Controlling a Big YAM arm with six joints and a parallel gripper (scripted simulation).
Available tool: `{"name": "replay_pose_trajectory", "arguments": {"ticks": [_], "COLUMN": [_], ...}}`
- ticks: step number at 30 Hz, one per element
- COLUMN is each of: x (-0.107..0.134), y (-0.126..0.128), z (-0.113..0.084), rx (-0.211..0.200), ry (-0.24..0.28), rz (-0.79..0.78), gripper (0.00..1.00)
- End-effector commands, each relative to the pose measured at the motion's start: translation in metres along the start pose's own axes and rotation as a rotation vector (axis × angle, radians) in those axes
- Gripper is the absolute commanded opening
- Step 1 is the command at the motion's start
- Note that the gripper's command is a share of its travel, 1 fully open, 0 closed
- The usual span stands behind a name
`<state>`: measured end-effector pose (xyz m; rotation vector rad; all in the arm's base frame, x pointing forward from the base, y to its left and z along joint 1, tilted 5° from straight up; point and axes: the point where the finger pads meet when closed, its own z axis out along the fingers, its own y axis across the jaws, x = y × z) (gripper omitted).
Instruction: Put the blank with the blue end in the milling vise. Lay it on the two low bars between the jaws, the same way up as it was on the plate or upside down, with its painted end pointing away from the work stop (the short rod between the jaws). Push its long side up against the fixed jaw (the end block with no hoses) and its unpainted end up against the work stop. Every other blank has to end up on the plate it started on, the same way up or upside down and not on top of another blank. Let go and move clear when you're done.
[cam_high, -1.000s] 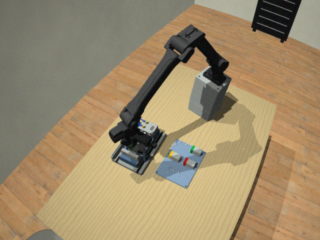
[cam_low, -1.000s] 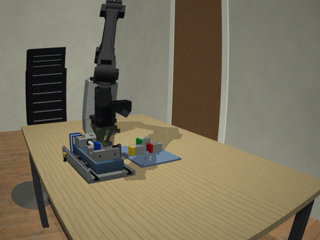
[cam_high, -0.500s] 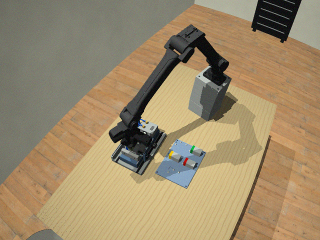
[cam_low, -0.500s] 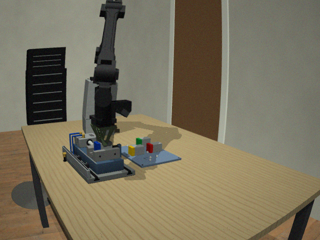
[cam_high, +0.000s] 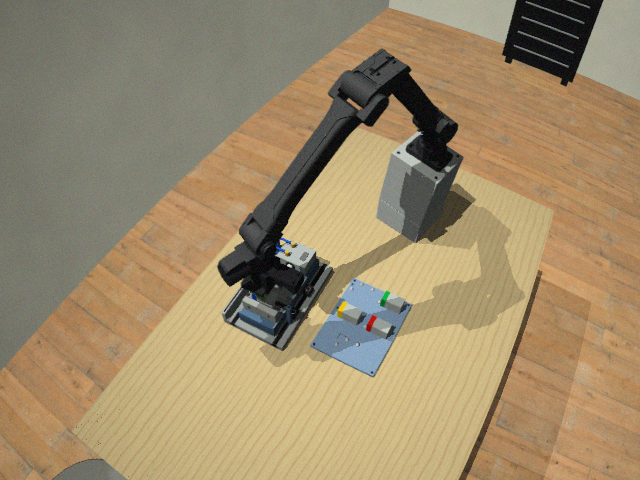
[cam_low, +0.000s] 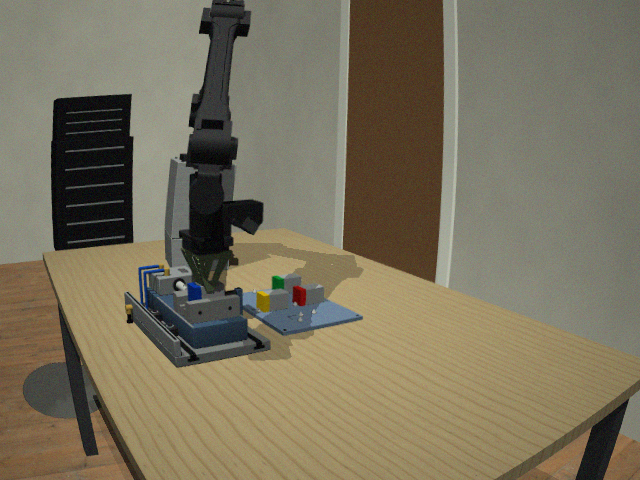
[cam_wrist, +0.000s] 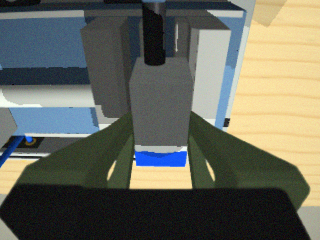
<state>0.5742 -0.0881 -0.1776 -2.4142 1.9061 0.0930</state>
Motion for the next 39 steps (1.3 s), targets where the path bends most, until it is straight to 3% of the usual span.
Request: {"name": "replay_pose_trajectory", "arguments": {"ticks": [1,29,30,33,36,39], "x": [-0.002,-0.002,-0.002,-0.001,-0.004,-0.003], "y": [-0.015,-0.015,-0.015,-0.013,-0.001,-0.002], "z": [-0.022,-0.022,-0.022,-0.022,0.003,0.002], "rx": [0.047,0.047,0.047,0.043,0.001,0.003], "ry": [0.014,0.014,0.014,0.014,-0.004,-0.003], "rz": [-0.013,-0.013,-0.013,-0.010,-0.006,-0.006], "gripper": [0.00,0.00,0.64,0.64,0.64,0.64]}}
